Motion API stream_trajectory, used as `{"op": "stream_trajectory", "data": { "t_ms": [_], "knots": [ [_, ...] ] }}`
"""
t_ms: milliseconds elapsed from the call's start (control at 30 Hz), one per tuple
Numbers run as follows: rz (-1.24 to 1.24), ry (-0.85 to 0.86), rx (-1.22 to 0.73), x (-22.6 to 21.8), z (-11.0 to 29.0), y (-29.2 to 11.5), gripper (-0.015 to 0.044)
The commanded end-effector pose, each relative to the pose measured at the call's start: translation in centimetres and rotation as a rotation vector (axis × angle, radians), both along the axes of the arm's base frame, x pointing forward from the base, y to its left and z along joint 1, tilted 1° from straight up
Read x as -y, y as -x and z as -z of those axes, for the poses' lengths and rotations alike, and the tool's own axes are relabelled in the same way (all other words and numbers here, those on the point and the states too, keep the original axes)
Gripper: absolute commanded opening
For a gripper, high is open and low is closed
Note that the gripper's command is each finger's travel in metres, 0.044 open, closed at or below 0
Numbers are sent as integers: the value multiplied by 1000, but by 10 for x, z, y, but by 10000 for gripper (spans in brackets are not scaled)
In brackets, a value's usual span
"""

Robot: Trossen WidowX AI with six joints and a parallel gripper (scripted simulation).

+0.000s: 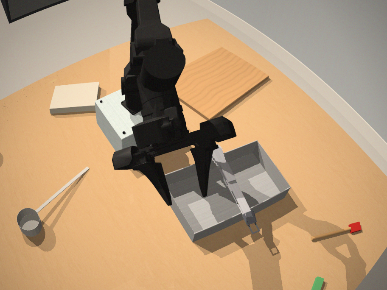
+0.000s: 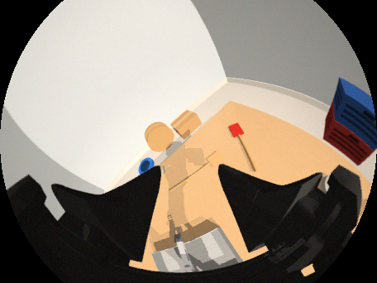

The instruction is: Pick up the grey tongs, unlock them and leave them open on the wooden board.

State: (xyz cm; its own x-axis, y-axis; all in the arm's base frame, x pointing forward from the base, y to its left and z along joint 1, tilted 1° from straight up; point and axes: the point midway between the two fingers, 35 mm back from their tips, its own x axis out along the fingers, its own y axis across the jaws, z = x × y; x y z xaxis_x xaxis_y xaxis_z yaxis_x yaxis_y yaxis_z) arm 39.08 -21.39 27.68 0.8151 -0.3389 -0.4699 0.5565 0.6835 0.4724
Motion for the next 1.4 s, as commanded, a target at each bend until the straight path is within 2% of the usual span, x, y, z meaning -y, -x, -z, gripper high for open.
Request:
{"op": "stream_trajectory", "data": {
  "t_ms": [0,233,500,1367],
  "knots": [
    [-173,-79,-168,-38,61,-18,260],
    [-461,-243,-440,-113,155,-21,260],
    [-755,-454,-720,-198,236,12,260],
    [-778,-474,-743,-208,249,20,260]
  ]
}}
